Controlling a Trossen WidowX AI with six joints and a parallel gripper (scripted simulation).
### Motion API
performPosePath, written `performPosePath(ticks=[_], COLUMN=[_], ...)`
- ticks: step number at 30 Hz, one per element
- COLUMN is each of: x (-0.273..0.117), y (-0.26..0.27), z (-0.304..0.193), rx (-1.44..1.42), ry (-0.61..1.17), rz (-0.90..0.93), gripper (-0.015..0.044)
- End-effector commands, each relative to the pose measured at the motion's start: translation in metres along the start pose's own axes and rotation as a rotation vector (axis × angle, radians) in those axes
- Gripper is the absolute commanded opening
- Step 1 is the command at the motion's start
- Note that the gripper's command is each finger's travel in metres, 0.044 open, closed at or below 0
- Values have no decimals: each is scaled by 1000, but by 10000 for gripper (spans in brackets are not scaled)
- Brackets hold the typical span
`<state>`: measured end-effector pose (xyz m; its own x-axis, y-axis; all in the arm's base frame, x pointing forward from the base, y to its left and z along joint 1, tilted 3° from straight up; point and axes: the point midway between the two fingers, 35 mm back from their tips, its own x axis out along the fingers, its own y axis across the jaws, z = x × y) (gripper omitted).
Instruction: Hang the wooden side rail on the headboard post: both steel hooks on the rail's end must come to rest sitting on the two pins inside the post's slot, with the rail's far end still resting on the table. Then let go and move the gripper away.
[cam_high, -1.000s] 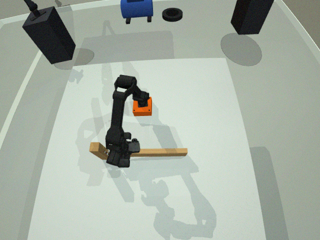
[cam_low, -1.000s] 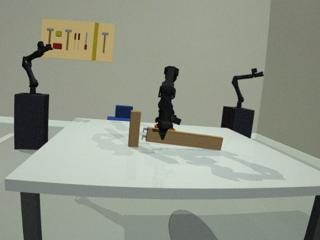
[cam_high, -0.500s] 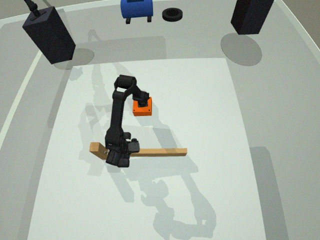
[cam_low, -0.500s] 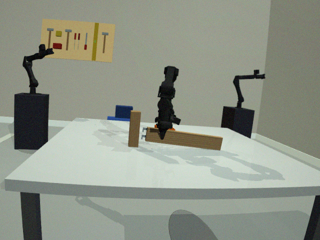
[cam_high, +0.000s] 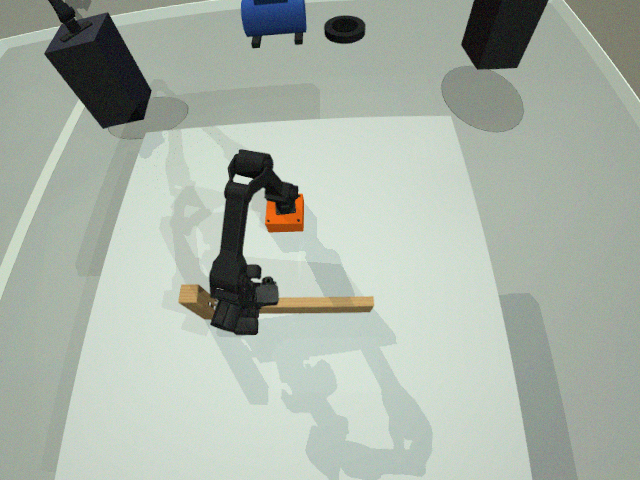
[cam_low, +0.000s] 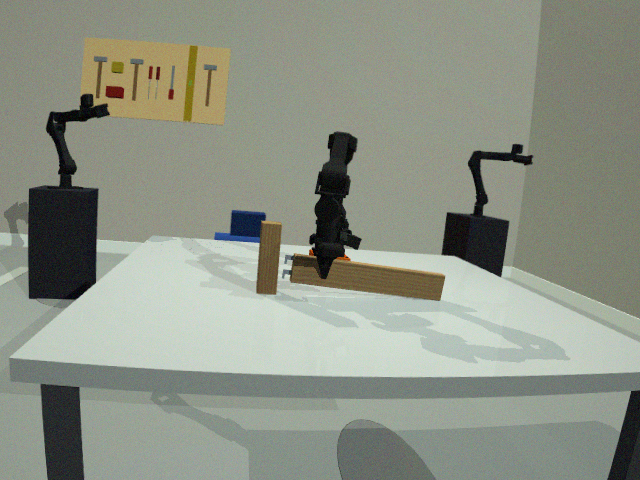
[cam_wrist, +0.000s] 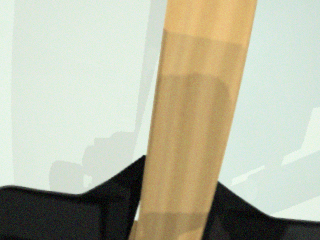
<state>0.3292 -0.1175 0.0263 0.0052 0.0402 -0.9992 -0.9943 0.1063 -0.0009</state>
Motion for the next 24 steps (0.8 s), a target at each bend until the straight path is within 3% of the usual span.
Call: performPosePath(ticks=[1,24], x=[0,-1], y=[0,0], z=[-2,-4], rx=[0,0], ry=[3,3], rz=[-4,-4], gripper=[0,0])
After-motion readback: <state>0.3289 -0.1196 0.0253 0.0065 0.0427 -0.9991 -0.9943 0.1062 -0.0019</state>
